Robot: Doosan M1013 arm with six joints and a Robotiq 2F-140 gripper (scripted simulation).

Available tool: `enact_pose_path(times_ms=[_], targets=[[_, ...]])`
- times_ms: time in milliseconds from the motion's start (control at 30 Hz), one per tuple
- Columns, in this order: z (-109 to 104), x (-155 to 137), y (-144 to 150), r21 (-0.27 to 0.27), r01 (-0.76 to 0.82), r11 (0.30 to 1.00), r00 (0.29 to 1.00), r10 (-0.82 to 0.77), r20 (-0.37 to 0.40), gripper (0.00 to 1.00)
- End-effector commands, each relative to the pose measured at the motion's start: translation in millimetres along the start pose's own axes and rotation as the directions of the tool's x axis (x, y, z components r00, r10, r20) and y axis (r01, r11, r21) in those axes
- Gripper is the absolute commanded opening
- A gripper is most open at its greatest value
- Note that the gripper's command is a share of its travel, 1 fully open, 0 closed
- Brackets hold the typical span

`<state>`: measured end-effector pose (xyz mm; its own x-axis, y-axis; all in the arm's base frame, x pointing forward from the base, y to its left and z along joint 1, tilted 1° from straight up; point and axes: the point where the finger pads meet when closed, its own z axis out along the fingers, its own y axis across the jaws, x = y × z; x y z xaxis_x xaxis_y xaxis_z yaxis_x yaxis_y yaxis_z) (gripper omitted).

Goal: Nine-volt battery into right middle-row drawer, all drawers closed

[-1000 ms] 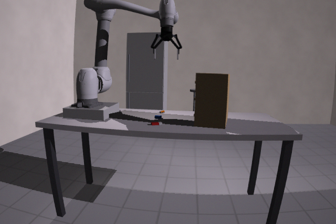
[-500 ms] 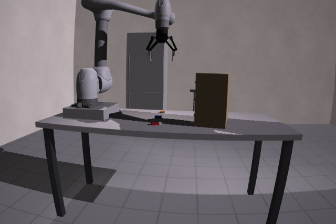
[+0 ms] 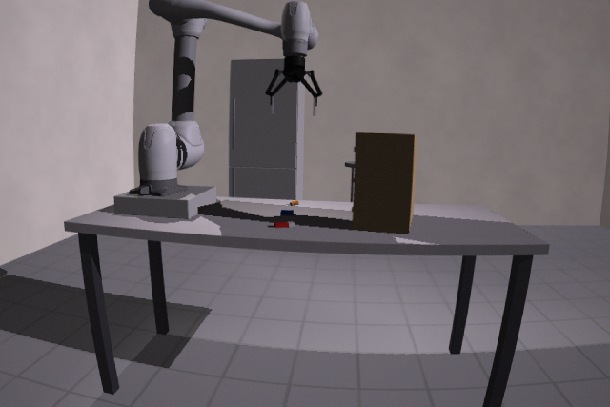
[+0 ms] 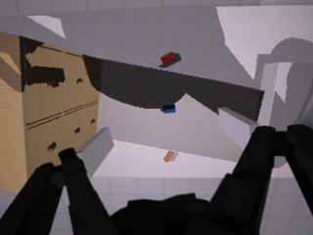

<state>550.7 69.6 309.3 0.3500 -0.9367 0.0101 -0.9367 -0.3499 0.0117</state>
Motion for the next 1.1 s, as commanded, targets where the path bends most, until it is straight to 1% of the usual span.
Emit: enact_pose_path(times_ms=[0,67,133,200,233,300,333,433,533,833,1067], targets=[[25,1,-2,0.004,0.276,0.961,0.961,-0.276,0.003,1.0],[42,1,-3,0.002,0.381,0.925,0.925,-0.381,0.001,1.0],[59,1,-3,-0.001,0.489,0.873,0.873,-0.489,-0.002,1.0],[59,1,-3,-0.001,0.489,0.873,0.873,-0.489,-0.002,1.0],[67,1,-3,-0.002,0.63,0.777,0.777,-0.63,-0.002,1.0],[81,0,-3,-0.006,0.696,0.718,0.718,-0.696,-0.004,1.0],[87,0,-3,-0.007,0.735,0.678,0.678,-0.735,-0.004,1.0],[96,0,-2,-0.007,0.844,0.536,0.536,-0.844,-0.003,1.0],[98,0,-2,0.005,0.925,0.38,0.38,-0.925,-0.001,1.0],[98,0,-3,0.005,0.925,0.38,0.38,-0.925,-0.005,1.0],[100,1,-4,0.005,0.925,0.38,0.38,-0.925,-0.03,1.0]])
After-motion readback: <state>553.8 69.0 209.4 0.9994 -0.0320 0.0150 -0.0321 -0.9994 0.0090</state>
